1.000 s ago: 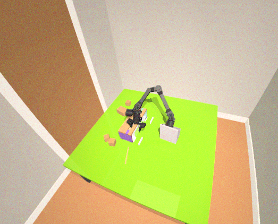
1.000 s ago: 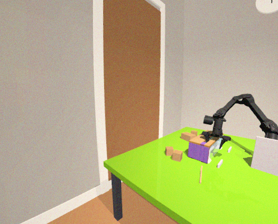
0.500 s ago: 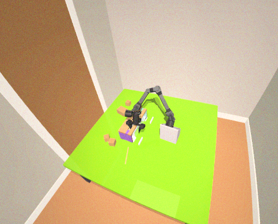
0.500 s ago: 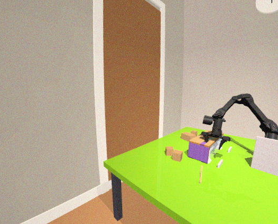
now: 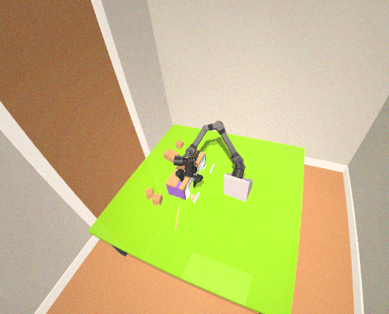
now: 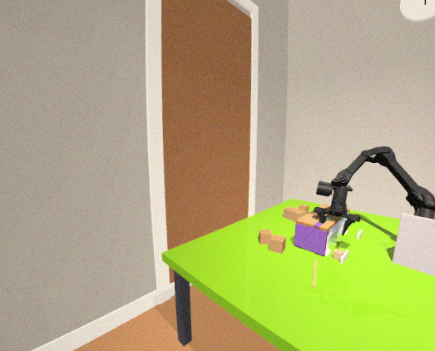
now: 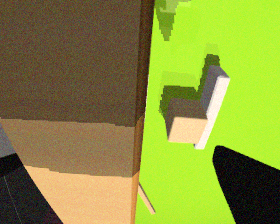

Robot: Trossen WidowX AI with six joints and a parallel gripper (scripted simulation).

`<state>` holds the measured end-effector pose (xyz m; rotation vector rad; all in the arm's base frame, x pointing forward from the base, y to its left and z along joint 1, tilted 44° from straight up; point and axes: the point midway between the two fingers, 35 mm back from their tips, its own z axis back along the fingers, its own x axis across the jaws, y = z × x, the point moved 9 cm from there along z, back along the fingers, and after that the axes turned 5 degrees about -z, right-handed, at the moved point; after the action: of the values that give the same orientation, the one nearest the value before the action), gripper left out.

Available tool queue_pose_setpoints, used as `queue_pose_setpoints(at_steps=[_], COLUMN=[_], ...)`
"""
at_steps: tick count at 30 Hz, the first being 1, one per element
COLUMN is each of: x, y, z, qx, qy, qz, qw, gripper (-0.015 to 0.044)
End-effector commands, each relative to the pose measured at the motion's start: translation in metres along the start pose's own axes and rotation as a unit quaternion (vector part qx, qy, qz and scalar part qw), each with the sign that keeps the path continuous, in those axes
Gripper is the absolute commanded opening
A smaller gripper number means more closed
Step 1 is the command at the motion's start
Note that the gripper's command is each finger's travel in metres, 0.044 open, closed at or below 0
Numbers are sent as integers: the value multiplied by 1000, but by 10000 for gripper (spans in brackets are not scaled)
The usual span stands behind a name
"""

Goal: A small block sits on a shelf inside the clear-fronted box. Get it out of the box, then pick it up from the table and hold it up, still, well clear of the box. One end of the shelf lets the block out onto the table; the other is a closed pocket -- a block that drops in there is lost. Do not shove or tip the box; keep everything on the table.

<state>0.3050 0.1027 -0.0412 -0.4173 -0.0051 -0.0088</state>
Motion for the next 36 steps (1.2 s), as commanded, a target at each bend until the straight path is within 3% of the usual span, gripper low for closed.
queue_pose_setpoints(at_steps=[1,4,10,11,14,19,26,36], x=[1,-1,-1,-1,-6,-15,-29,-49], y=[8,18,20,20,26,36,49,65], z=[20,54,55,55,54,52,50,47], qx=[4,3,3,2,-9,-38,-81,-130], qy=[-3,-3,-9,-9,-16,-23,-10,49], qz=[0,1,5,13,137,393,699,951], qw=[1000,1000,1000,1000,990,918,711,278], gripper=[400,400,400,374,295,285,285,285])
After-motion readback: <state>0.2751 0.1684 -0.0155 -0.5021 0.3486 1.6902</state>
